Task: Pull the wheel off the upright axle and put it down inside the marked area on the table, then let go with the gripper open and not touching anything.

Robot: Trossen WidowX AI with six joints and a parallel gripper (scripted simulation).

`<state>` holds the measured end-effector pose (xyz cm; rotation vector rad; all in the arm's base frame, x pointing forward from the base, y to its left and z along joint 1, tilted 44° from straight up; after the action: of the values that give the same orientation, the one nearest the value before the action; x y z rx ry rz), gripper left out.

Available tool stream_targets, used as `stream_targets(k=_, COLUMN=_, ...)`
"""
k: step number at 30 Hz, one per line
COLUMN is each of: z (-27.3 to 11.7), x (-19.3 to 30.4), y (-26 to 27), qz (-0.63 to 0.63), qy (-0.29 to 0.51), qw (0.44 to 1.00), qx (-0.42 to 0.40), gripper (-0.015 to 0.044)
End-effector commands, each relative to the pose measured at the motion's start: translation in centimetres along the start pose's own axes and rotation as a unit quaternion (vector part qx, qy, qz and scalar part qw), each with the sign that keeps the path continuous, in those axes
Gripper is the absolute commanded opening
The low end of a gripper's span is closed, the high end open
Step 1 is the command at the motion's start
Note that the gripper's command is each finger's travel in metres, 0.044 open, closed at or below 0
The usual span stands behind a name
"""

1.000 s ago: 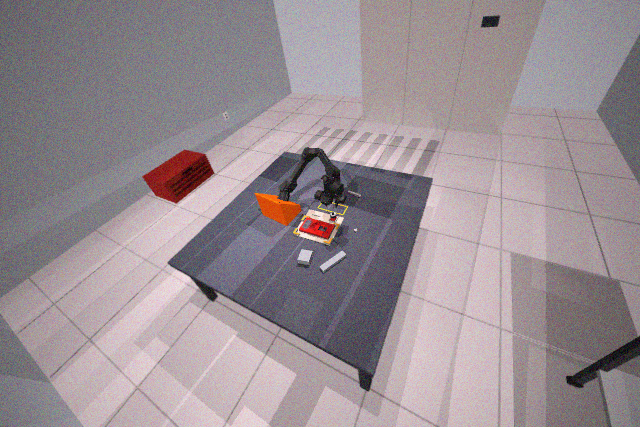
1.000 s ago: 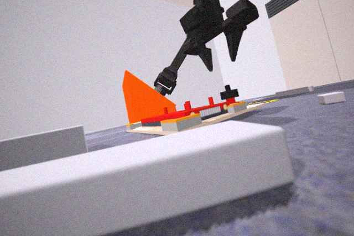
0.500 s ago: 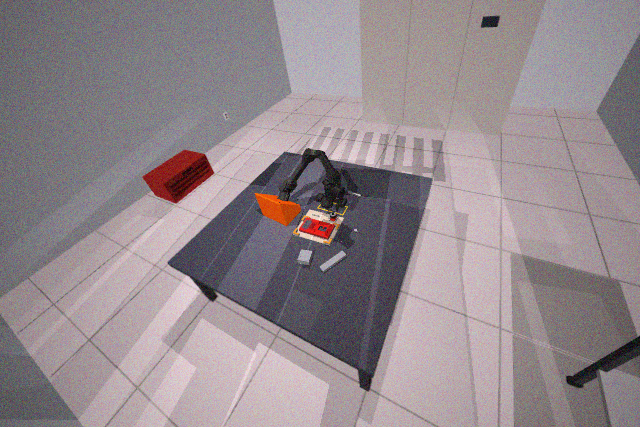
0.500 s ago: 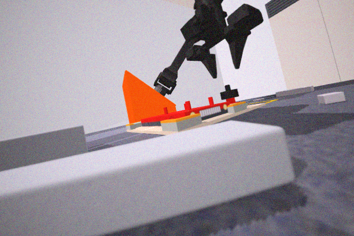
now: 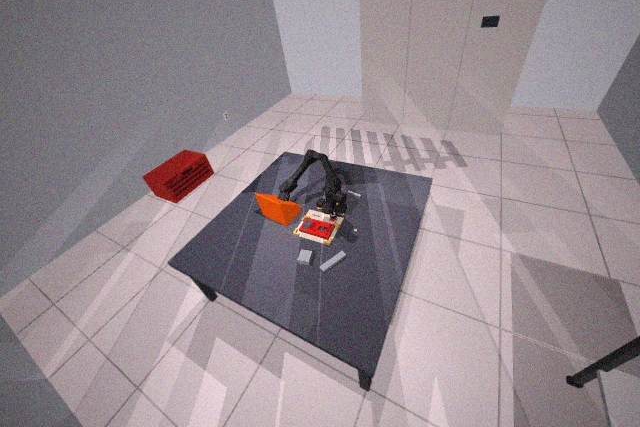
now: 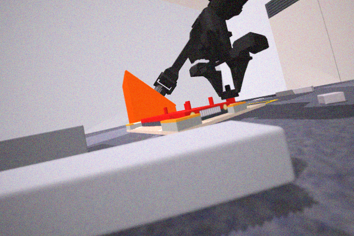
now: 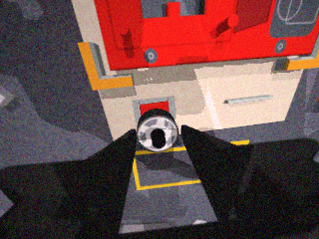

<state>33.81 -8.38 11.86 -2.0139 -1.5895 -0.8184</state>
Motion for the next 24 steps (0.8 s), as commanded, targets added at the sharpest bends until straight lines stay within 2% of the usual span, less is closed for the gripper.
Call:
stream_targets(k=1, z=-0.02, x=0.04, y=0.0, qz=-0.002, qy=0.0, qw=1.0, qx=0.0, gripper=0.0201)
stream_targets(k=6, z=-0.02, x=0.04, y=0.0, qz=-0.002, qy=0.0, qw=1.0, qx=0.0, gripper=0.0168)
stream_targets(k=12, z=-0.13, x=0.04, y=0.0, qz=-0.002, qy=0.0, qw=1.0, qx=0.0, gripper=0.001)
stream_targets(k=13, z=-0.16, x=0.04, y=0.0, qz=-0.002, qy=0.0, qw=1.0, qx=0.0, gripper=0.0)
stream_targets(k=24, z=-0.52, x=0.02, y=0.01, qz=-0.001, qy=0.0, qw=1.0, qx=0.0, gripper=0.0)
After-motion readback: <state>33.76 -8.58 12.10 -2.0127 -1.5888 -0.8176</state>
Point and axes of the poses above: the point midway between the two fingers, 35 mm back from their tips, its own z axis out along the fingers, its own y axis across the jaws, x = y × z, the point moved 10 cm from there along -z, back along the fingers, and after that the axes turned 7 degrees about z, right-handed, at the moved point
